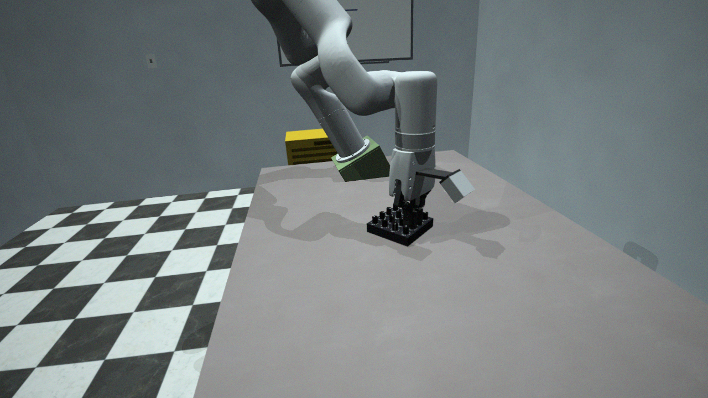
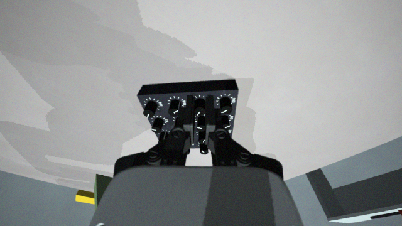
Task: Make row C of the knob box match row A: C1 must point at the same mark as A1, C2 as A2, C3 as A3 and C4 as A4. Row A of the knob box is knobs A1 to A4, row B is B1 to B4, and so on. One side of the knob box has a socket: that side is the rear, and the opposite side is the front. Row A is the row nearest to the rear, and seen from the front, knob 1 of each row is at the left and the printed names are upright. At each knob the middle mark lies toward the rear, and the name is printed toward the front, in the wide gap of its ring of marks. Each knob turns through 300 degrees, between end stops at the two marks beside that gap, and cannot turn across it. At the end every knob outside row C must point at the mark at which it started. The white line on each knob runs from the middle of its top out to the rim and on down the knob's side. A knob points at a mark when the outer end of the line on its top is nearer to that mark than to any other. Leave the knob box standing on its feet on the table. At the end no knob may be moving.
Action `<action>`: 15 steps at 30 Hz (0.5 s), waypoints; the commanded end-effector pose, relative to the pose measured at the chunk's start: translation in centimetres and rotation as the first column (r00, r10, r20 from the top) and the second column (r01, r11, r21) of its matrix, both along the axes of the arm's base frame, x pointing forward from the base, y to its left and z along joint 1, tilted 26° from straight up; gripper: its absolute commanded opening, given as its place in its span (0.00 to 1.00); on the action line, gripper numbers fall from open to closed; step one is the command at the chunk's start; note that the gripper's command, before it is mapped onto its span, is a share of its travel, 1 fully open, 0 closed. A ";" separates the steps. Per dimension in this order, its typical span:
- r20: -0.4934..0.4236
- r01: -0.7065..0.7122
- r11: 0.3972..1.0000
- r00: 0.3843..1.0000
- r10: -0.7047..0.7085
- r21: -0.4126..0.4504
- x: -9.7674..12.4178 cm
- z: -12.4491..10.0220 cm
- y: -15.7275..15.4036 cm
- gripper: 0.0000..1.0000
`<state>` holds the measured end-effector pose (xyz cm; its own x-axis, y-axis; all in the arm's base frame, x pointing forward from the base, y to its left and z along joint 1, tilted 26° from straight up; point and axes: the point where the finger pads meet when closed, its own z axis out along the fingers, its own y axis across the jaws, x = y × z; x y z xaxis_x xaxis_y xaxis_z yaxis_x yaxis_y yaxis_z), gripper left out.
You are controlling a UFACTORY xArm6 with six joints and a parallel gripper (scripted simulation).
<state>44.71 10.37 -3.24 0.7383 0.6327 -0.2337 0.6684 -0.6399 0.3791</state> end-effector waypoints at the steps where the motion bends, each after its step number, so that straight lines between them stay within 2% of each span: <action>1: -0.015 -0.035 0.999 0.999 0.035 -0.001 0.1 0.1 0.1 0.08; 15: -0.036 -0.077 0.997 0.996 0.076 -0.004 0.1 0.1 0.1 0.08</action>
<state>44.71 10.37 -3.24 0.6814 0.6824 -0.2644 0.7265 -0.5871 0.3571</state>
